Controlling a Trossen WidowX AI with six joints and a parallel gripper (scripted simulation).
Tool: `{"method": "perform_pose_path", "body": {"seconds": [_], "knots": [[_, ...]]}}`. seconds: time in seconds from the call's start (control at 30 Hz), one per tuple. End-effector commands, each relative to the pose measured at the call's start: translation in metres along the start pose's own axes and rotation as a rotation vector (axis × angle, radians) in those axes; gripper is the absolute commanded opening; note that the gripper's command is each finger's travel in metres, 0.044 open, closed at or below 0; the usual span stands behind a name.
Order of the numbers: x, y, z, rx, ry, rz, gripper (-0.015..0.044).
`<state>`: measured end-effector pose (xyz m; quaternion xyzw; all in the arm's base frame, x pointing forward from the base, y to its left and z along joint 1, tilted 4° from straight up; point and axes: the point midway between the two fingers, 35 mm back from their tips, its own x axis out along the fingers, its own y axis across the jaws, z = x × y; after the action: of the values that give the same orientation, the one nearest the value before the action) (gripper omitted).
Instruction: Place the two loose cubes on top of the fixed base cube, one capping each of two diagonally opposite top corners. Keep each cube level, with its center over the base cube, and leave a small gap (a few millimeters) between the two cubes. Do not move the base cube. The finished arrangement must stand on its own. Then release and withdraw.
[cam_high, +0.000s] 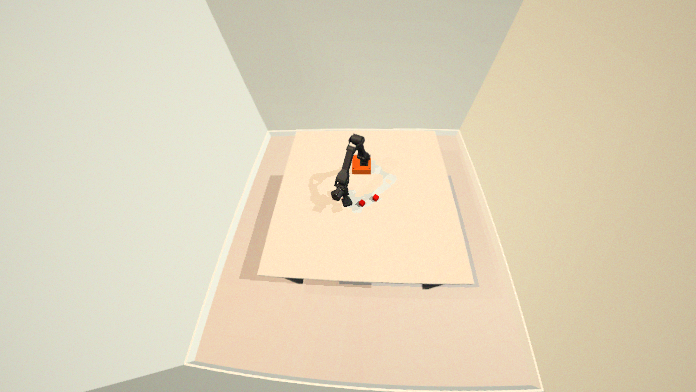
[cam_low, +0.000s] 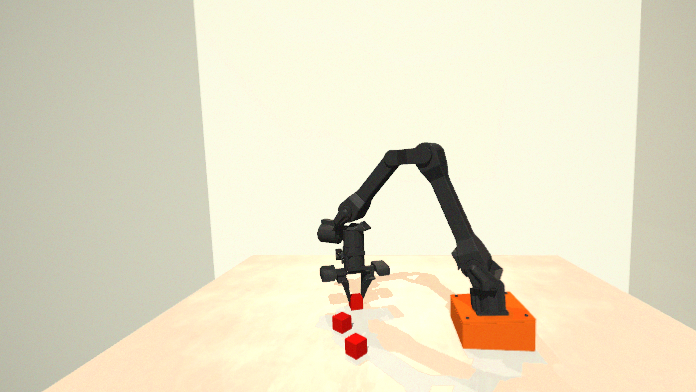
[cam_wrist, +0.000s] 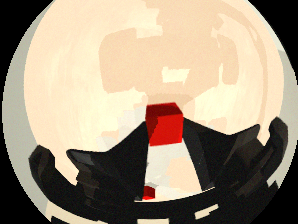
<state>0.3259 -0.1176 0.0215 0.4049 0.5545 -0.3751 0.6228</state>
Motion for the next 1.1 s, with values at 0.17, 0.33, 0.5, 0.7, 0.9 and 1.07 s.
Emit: {"method": "perform_pose_path", "body": {"seconds": [0.17,0.33,0.5,0.7,0.9,1.07], "knots": [[-0.012,0.001,0.001,0.0,0.008,-0.002,0.0105],[-0.027,0.003,0.002,0.001,0.008,-0.002,0.0105],[-0.042,0.004,0.003,0.002,0.007,-0.002,0.0105],[-0.06,0.004,0.003,0.002,0.007,-0.002,0.0105],[-0.079,0.003,0.002,0.003,0.007,-0.002,0.0105],[-0.095,0.002,0.001,0.004,0.006,-0.001,0.0105]]}}
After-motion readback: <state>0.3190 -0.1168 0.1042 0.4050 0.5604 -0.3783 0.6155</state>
